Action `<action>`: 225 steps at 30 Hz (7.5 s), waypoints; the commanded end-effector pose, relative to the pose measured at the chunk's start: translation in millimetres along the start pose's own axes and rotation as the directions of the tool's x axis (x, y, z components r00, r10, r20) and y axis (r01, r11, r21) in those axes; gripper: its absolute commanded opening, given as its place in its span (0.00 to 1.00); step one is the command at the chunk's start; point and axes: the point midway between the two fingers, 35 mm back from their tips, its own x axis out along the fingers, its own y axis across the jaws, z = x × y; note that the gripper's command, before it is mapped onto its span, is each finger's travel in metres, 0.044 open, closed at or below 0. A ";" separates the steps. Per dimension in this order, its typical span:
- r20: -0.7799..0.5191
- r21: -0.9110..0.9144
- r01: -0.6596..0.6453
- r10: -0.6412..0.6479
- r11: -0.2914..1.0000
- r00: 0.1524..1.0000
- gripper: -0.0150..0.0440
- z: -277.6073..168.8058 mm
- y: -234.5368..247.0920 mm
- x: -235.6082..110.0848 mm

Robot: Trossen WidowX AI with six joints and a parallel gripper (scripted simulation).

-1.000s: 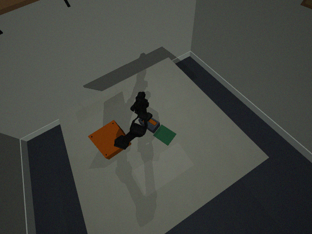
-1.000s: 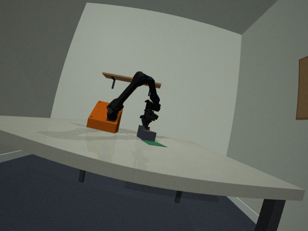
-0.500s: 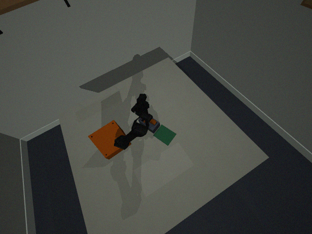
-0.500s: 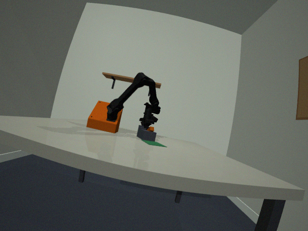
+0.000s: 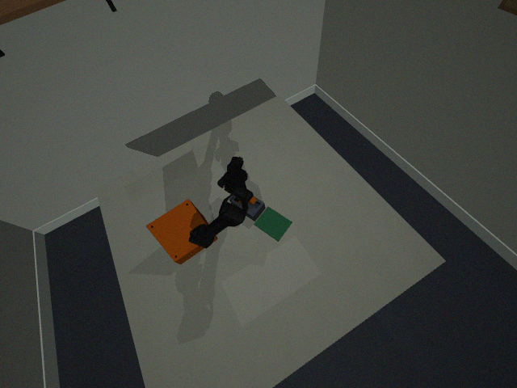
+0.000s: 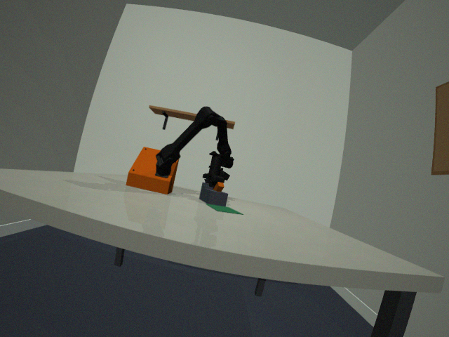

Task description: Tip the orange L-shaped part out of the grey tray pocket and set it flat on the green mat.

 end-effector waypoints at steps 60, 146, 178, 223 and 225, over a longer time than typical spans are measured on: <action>0.010 0.043 0.010 -0.010 0.999 1.000 0.65 3.5 -0.2 -106.3; -0.004 1.000 0.004 -0.012 -0.002 1.000 0.25 11.0 -81.4 -33.0; -0.004 1.000 0.004 -0.015 0.005 1.000 0.25 11.6 -79.8 -73.9; -0.005 1.000 0.005 -0.016 0.006 1.000 0.25 7.8 -130.6 -115.6; -0.005 1.000 0.005 -0.016 0.005 1.000 0.25 6.8 -141.4 -115.7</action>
